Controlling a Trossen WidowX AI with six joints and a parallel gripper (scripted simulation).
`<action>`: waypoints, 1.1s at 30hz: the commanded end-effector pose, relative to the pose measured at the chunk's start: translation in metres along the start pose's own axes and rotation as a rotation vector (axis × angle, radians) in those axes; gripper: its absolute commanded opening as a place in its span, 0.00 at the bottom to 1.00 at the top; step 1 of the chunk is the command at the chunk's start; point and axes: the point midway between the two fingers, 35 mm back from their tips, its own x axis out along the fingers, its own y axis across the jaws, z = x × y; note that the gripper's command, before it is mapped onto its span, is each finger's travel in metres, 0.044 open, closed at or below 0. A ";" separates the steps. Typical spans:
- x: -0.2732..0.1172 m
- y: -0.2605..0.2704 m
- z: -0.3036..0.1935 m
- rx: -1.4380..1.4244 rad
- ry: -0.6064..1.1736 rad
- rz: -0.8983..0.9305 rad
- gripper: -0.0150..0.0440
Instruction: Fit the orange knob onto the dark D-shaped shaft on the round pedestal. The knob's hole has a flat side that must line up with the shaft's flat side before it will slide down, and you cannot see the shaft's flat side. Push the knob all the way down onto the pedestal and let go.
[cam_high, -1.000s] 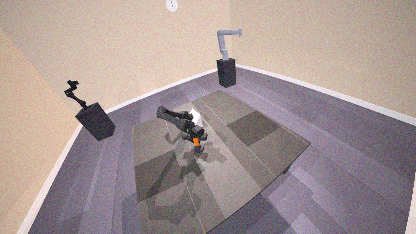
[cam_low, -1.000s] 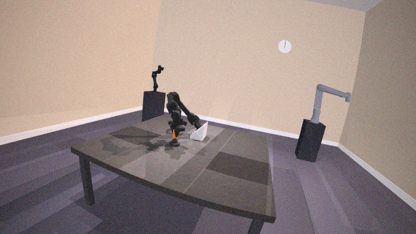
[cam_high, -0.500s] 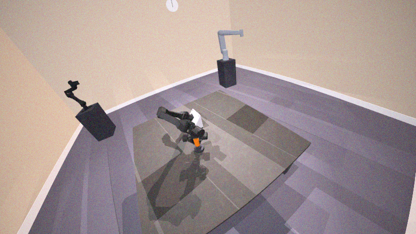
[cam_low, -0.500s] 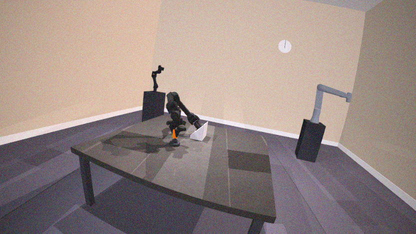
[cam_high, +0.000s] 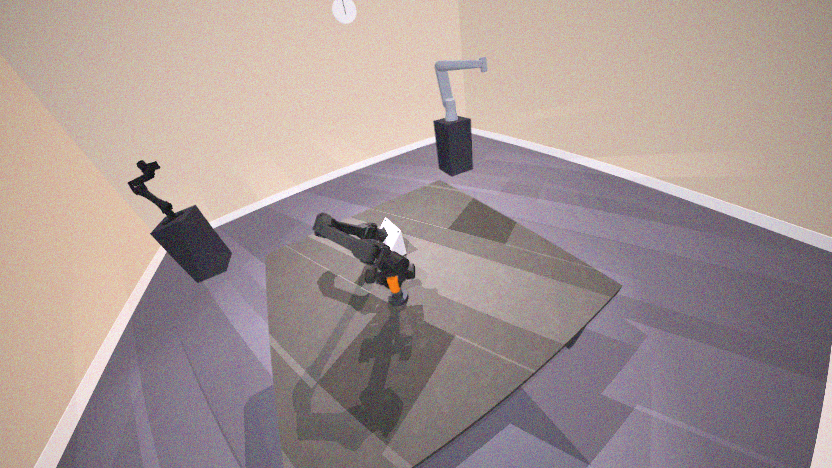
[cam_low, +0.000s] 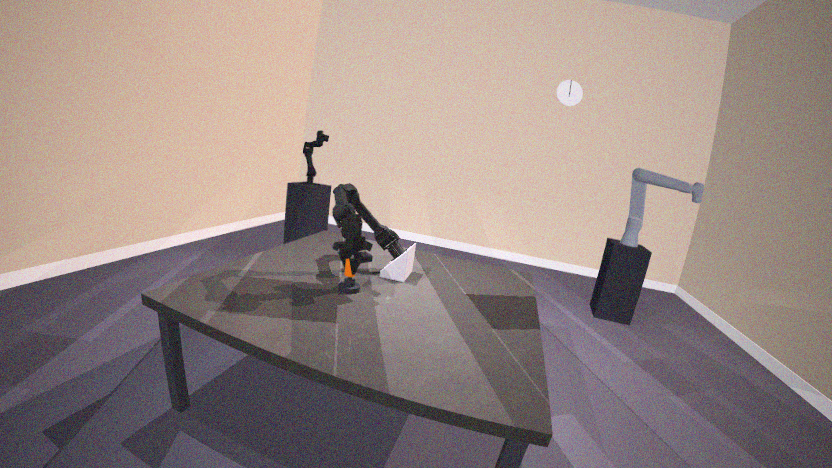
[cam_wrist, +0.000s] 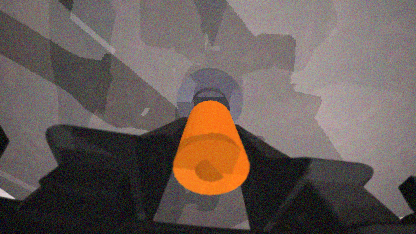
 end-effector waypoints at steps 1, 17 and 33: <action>0.000 0.000 0.003 -0.007 0.002 0.001 0.25; 0.002 0.000 0.001 -0.007 0.002 0.001 0.25; -0.003 -0.001 -0.003 -0.217 0.002 0.001 0.25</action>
